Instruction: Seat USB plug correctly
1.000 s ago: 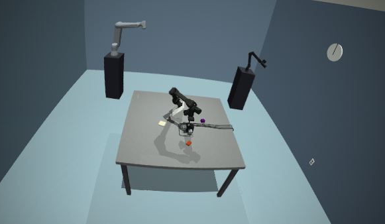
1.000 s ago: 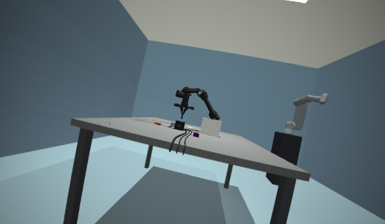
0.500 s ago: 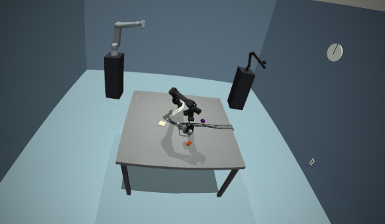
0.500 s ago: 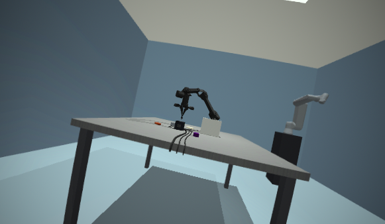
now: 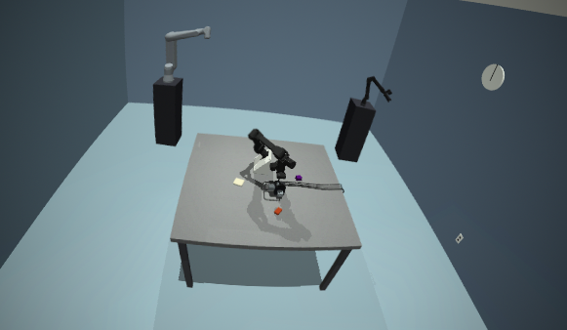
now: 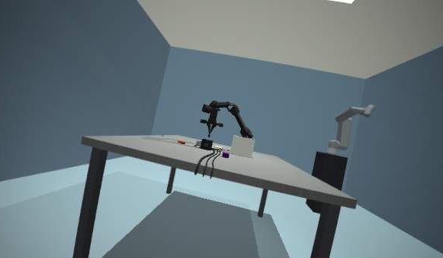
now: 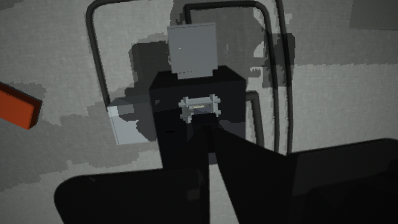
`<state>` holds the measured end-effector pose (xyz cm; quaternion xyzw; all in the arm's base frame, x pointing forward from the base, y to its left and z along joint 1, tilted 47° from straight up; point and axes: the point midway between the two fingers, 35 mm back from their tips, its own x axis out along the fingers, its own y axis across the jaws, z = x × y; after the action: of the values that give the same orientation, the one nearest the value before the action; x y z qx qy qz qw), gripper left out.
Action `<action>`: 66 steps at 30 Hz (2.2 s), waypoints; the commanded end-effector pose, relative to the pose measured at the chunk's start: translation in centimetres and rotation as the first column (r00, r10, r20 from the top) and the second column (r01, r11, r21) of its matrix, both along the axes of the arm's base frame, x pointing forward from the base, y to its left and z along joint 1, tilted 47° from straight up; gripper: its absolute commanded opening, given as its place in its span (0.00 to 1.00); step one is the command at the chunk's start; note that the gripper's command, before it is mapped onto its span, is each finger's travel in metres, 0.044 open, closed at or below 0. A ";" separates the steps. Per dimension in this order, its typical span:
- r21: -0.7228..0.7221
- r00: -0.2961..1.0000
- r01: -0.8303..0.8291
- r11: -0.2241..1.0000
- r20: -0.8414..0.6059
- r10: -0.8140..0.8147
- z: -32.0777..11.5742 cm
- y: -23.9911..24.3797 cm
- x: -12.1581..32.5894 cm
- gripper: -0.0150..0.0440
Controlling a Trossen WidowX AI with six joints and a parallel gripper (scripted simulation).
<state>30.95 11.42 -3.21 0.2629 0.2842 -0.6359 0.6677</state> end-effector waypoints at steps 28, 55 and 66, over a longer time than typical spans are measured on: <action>0.033 1.000 -0.003 0.999 -0.006 0.003 -0.3 -0.3 0.0 0.25; 0.057 1.000 -0.003 0.998 -0.008 0.004 -0.4 -0.5 0.0 0.25; 0.065 1.000 -0.003 0.998 -0.008 0.004 -0.5 -0.6 0.1 0.25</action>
<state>31.05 10.75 -3.69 0.2810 0.3038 -0.6274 0.6596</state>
